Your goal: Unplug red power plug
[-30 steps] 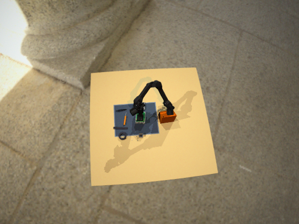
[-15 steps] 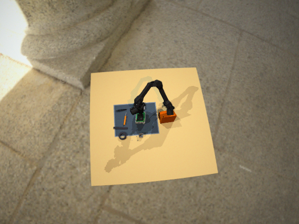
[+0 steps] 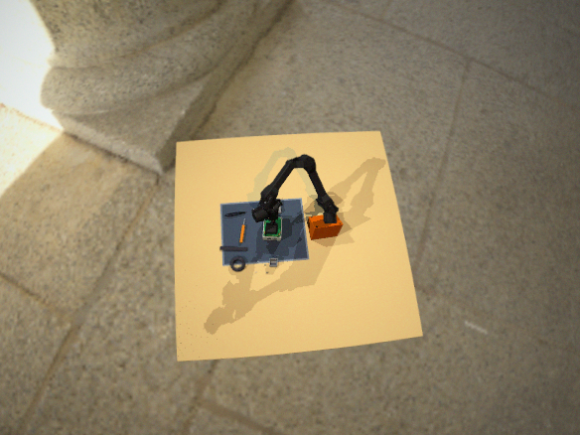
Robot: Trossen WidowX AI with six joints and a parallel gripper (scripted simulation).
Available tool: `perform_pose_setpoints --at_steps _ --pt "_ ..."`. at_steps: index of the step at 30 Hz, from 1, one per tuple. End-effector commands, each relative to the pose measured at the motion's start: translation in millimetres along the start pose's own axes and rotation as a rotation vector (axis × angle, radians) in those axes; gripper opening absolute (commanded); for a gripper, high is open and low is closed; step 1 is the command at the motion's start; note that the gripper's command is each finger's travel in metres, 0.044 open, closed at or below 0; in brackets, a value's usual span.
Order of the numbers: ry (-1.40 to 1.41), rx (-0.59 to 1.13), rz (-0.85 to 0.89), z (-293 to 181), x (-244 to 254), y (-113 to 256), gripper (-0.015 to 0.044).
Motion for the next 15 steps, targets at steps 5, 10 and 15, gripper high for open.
perform_pose_setpoints --at_steps 5,10,15 --pt "0.004 -0.002 -0.003 -0.1 0.0 -9.7 0.0251" --pt "0.004 -0.002 -0.003 -0.1 -0.1 -17.2 0.0251" --pt "0.004 -0.002 -0.003 -0.1 -0.1 -17.2 0.0199"
Point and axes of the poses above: the point midway between the two fingers, 35 mm back from their tips, its own y axis back along the fingers, its own x axis across the jaws, z = x × y, the point moved 7 cm from there along y, back along the fingers, and after that the axes turned 1 degree about y, right-handed, at the moved point
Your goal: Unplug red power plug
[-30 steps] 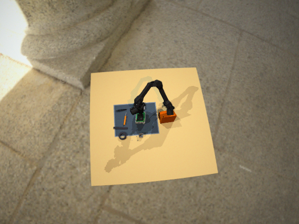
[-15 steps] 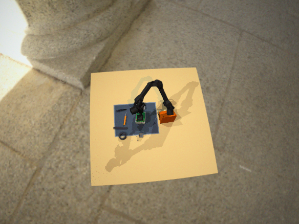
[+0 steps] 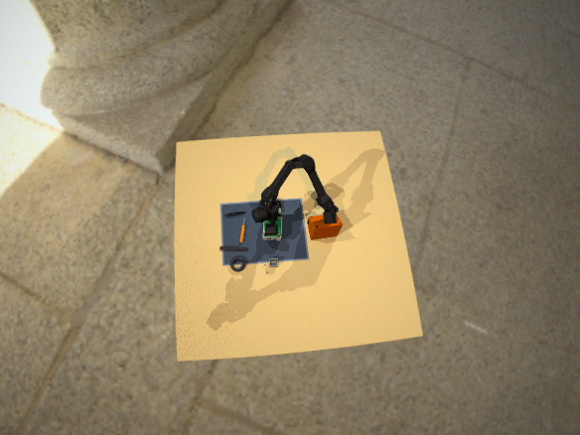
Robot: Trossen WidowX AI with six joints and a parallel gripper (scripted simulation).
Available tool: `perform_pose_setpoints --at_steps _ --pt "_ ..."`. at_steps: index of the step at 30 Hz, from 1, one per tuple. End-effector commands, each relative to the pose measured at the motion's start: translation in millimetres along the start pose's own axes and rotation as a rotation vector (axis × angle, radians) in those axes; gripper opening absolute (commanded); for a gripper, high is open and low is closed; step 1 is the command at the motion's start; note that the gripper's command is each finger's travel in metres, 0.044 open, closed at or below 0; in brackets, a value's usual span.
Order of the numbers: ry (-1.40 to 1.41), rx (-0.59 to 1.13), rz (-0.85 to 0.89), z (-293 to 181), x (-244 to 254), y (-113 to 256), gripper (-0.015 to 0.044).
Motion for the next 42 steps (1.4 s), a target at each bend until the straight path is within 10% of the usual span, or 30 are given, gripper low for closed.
perform_pose_setpoints --at_steps 1,8,30,42 --pt "0.006 0.0 -0.004 -0.3 0.5 -1.4 0.0172" --pt "0.006 0.0 -0.004 -0.3 0.5 -1.4 0.0" --pt "0.006 0.001 -0.092 -0.2 14.5 12.6 0.0" --pt "0.006 -0.002 0.133 -0.4 -20.6 14.3 0.0"
Point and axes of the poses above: the point midway between the two fingers, 35 mm back from their tips, its own y axis back along the fingers, its own x axis across the jaws, z = x × y, the point moved 7 cm from there along y, back along the fingers, and after that the axes turned 1 degree about y, right-handed, at the moved point
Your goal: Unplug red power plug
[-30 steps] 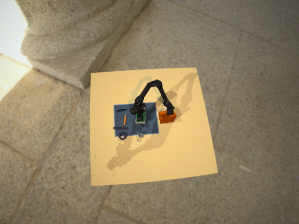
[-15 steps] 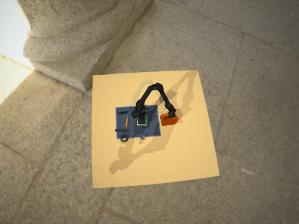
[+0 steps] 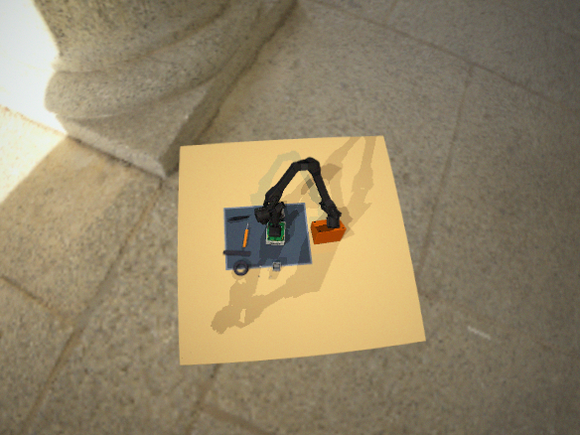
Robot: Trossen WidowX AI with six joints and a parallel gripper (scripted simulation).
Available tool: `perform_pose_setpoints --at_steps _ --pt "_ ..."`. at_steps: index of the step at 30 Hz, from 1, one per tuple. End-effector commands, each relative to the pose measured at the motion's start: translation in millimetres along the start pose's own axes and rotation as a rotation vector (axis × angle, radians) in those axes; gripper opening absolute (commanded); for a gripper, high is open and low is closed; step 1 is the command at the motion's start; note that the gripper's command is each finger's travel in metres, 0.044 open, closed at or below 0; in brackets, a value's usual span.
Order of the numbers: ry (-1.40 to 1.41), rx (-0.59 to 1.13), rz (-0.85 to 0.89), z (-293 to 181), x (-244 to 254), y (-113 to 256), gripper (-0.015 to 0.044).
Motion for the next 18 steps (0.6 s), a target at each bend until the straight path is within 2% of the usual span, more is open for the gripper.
perform_pose_setpoints --at_steps 1,12,18 --pt "0.002 -0.018 0.03 -2.1 -5.2 10.9 0.0" --pt "-0.001 -0.014 -0.229 -1.7 35.1 8.2 0.0" --pt "0.0 -0.015 -0.171 -1.8 26.4 10.5 0.0"
Point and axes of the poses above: the point midway between the two fingers, 35 mm back from their tips, its own y axis back along the fingers, its own x axis across the jaws, z = x × y, the point moved 7 cm from there along y, back along the fingers, and after that the axes turned 1 degree about y, right-handed, at the moved point
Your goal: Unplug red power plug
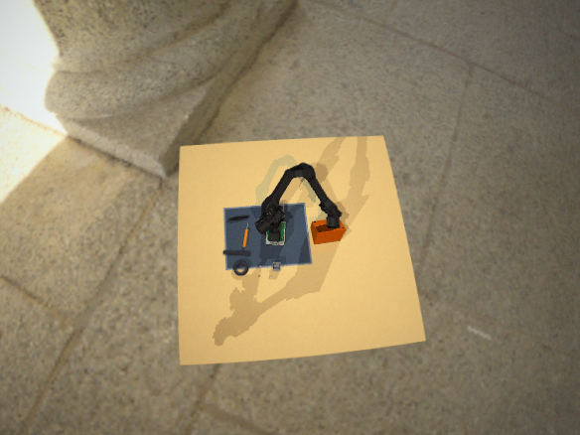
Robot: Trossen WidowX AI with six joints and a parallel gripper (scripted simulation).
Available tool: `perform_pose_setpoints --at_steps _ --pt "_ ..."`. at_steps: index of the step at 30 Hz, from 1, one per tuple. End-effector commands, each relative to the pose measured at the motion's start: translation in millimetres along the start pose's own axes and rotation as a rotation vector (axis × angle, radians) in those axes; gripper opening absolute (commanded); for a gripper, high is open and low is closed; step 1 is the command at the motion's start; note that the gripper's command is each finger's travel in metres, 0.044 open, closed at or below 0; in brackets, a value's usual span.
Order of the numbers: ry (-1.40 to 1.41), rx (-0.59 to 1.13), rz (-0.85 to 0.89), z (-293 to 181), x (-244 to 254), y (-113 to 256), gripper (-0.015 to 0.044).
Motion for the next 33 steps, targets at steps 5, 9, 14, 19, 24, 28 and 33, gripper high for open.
perform_pose_setpoints --at_steps 5,9,14,19,24,28,33 --pt "0.023 -0.018 0.194 -1.2 -25.7 9.7 0.0" --pt "0.023 -0.018 0.258 -1.1 -35.7 8.4 0.0" --pt "0.023 -0.018 0.2 -1.2 -26.8 10.8 0.0" --pt "0.021 -0.017 0.054 -1.5 -4.3 14.8 0.0" --pt "0.021 -0.016 -0.016 -1.6 6.5 16.2 0.0" --pt "0.021 -0.017 0.039 -1.5 -2.1 16.3 0.0" --pt "0.023 -0.017 0.185 -1.3 -24.8 14.8 0.0"
Point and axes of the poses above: the point midway between the two fingers, 35 mm back from their tips, its own y axis back along the fingers, its own x axis across the jaws, z = x × y, the point moved 7 cm from there along y, back along the fingers, and after that the axes turned 1 degree about y, right-handed, at the moved point
